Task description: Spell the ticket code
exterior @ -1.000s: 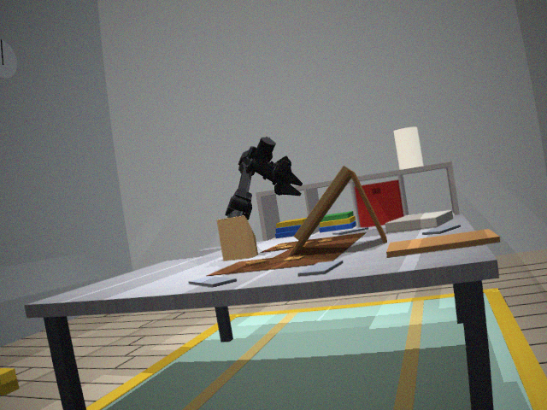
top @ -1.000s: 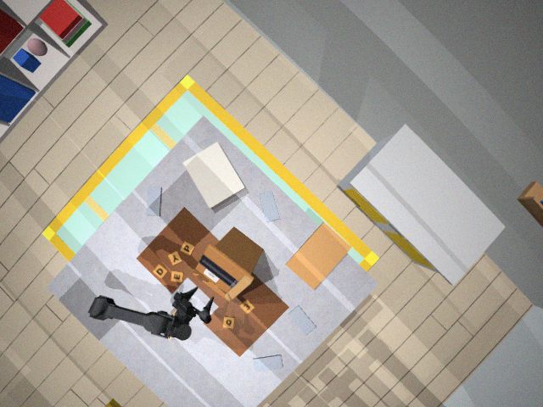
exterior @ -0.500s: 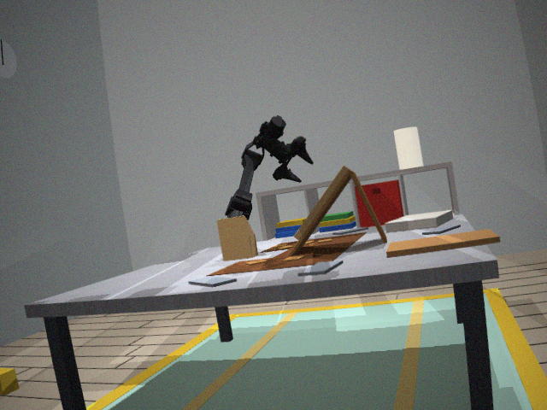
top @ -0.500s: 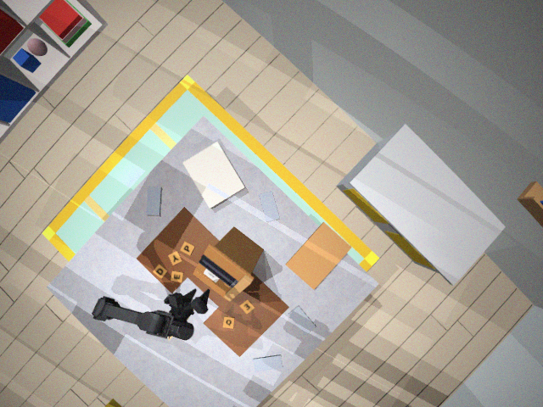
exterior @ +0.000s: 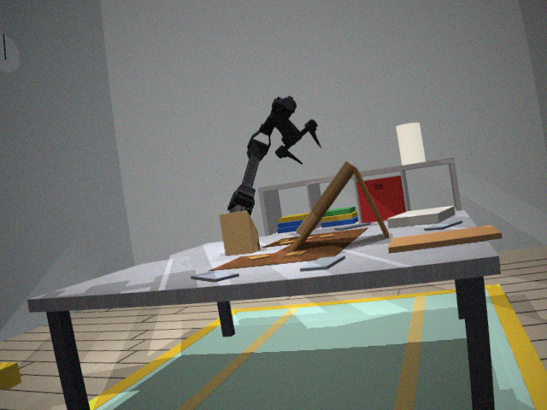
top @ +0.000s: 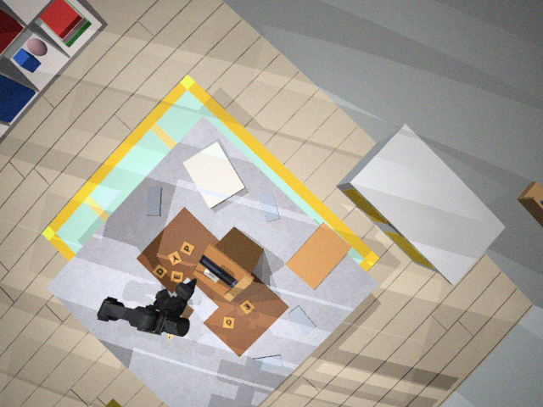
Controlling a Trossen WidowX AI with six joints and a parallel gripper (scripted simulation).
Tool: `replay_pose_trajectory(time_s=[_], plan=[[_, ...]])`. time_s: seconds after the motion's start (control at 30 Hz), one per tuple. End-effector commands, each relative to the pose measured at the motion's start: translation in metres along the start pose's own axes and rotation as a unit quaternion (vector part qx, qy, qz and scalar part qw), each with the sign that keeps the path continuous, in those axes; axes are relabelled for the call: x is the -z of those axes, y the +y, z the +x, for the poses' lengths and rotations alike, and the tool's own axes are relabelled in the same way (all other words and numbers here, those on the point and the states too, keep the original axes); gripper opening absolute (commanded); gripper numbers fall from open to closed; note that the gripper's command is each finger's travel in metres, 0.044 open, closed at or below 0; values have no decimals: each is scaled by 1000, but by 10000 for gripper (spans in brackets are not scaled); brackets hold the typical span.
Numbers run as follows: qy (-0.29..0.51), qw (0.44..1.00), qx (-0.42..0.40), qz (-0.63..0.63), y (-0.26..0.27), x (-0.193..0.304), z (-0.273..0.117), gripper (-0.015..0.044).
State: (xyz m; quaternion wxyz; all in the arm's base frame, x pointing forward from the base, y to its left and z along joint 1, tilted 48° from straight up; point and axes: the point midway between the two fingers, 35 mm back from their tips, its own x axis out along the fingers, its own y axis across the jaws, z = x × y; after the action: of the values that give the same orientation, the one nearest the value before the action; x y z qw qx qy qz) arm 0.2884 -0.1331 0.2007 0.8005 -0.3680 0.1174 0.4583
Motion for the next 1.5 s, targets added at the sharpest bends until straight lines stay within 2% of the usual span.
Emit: replay_pose_trajectory(time_s=[0.0,0.37,0.73,1.13,1.17,1.27,1.47], plan=[[-4,1000,-14,-25,-1,-3,-2,440],[-4,1000,-12,-25,0,-3,-2,440],[16,992,124,-21,55,-38,-14,440],[17,992,127,-21,56,-39,-14,440],[15,992,125,-15,56,-39,-13,414],[-4,992,100,75,57,-46,0,340],[-28,952,30,302,63,-64,33,340]])
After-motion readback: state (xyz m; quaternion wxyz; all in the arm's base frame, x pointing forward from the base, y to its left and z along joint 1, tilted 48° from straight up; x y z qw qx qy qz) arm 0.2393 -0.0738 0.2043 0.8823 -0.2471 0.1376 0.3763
